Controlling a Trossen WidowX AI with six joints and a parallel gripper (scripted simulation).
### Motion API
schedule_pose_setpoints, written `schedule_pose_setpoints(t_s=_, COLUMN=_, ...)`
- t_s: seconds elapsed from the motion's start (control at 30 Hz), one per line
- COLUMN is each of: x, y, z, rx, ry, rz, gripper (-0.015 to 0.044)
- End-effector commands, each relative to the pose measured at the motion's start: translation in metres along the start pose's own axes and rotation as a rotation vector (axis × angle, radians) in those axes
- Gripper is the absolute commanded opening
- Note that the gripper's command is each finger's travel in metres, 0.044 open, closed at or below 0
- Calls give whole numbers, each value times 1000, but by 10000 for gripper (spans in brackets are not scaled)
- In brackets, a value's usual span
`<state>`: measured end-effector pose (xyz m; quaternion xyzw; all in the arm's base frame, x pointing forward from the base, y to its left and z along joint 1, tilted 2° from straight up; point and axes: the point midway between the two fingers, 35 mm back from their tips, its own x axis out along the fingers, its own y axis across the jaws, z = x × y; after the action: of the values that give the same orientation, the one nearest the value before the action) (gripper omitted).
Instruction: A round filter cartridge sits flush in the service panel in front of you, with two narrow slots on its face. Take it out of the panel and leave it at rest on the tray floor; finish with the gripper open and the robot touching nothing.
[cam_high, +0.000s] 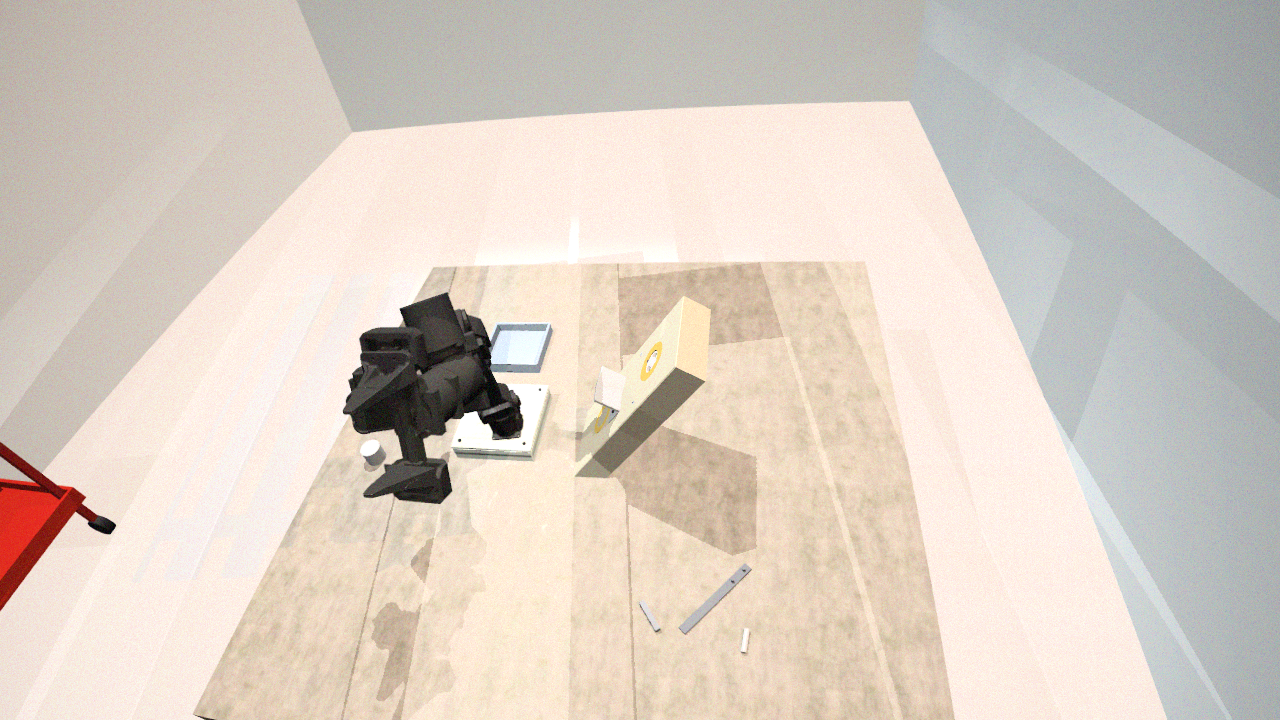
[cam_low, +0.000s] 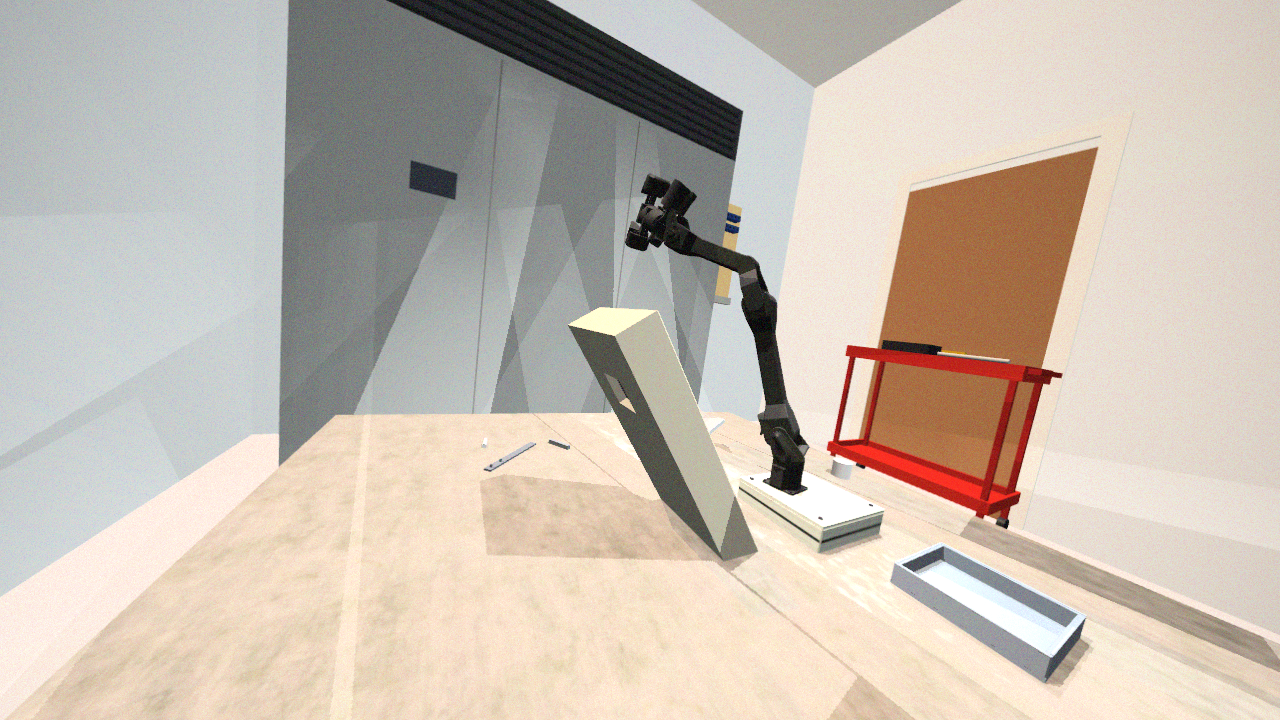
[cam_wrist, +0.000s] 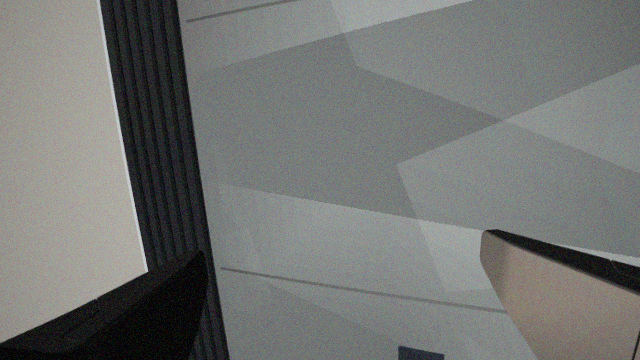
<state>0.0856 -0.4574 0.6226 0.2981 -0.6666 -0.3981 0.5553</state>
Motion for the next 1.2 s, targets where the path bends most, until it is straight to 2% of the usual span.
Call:
schedule_pose_setpoints(t_s=0.0, x=-2, y=0, z=-2, rx=-16, ry=7, rz=-4, gripper=374)
schedule_pose_setpoints(t_s=0.17, x=-48, y=-3, z=-57, rx=-448, ry=227, rz=-68, gripper=243)
schedule_pose_setpoints(t_s=0.33, x=-111, y=-6, z=-104, rx=-918, ry=503, rz=-13, gripper=111)
schedule_pose_setpoints(t_s=0.57, x=-179, y=-9, z=-134, rx=-1326, ry=755, rz=164, gripper=106)
schedule_pose_setpoints(t_s=0.77, x=-240, y=-13, z=-148, rx=-1642, ry=940, rz=417, gripper=106)
schedule_pose_setpoints(t_s=0.97, x=-304, y=-18, z=-152, rx=-1919, ry=1076, rz=769, gripper=106)
schedule_pose_setpoints(t_s=1.17, x=-368, y=-26, z=-147, rx=-2131, ry=1134, rz=1214, gripper=106)
